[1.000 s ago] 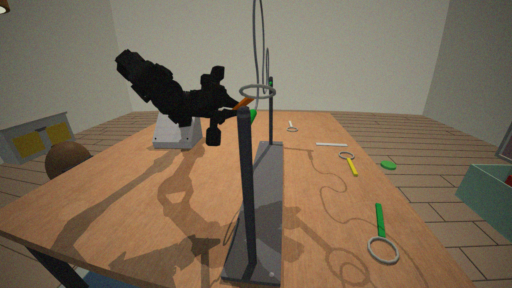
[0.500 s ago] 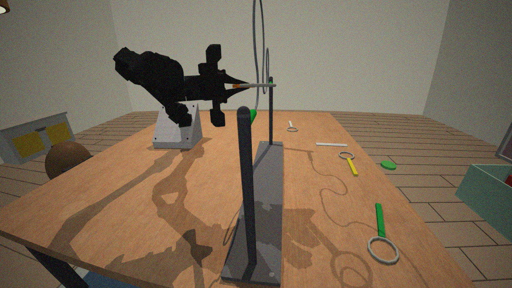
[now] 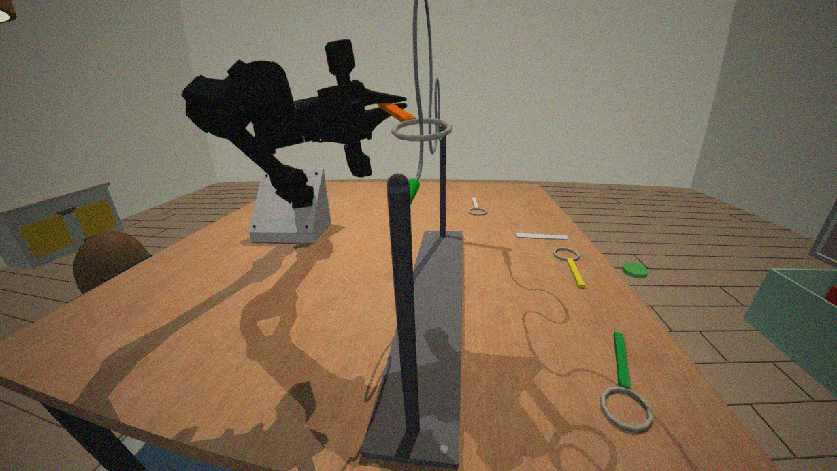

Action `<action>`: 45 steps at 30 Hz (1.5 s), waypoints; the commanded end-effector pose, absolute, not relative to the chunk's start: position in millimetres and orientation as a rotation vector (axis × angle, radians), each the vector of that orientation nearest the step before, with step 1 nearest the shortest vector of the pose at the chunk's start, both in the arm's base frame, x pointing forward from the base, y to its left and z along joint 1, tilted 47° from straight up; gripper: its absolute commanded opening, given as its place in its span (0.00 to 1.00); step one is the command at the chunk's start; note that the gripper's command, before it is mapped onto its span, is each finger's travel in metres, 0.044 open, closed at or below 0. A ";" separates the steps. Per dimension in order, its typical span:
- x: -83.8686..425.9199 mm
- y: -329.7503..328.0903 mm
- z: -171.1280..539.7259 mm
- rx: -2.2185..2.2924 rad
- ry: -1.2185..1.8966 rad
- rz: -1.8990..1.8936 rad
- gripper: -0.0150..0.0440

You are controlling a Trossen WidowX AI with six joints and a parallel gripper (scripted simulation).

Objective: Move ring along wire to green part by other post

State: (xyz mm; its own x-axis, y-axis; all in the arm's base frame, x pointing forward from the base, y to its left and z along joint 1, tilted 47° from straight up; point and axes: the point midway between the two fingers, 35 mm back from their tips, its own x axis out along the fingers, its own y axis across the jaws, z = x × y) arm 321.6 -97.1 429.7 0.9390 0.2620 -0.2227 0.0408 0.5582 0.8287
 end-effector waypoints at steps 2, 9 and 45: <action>321.5 -87.8 444.7 1.059 0.323 0.169 0.00; 323.3 -80.4 458.9 1.153 0.298 0.191 0.00; 332.6 -68.9 494.5 1.176 0.233 0.152 0.00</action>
